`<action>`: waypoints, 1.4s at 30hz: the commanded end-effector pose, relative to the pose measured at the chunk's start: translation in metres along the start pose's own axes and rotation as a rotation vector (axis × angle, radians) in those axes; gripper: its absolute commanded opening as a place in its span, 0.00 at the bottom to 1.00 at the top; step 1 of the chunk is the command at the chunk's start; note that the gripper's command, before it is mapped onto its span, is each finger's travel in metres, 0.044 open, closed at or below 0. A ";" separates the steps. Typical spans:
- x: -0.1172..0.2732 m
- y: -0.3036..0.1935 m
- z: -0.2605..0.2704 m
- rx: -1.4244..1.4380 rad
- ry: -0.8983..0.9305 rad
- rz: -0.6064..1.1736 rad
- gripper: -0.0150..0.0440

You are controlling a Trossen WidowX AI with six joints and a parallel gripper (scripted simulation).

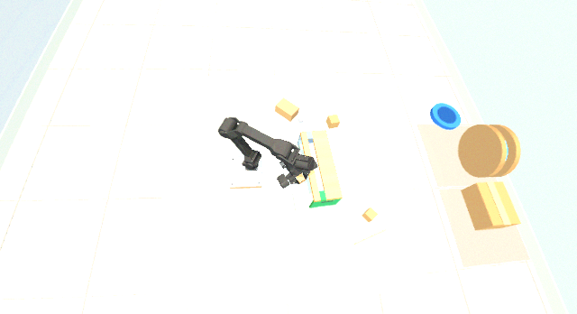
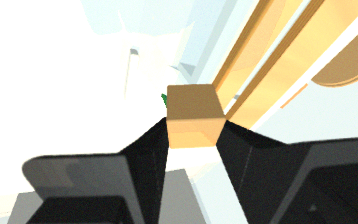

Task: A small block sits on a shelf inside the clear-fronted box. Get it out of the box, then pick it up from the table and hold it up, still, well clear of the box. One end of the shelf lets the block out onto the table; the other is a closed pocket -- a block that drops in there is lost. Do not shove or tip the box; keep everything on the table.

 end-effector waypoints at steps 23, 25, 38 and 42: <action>0.013 0.009 0.001 0.629 0.009 0.035 0.25; 0.013 0.009 0.001 0.629 0.009 0.035 0.25; 0.013 0.009 0.001 0.629 0.009 0.035 0.25; 0.013 0.009 0.001 0.629 0.009 0.035 0.25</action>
Point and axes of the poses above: the point midway between the two fingers, 35 mm back from their tips, its own x axis back along the fingers, its own z axis across the jaws, y = z × x, the point moved 9 cm from there along x, back along the fingers, and after that the axes turned 8 degrees about -x, right-handed, at the moved point
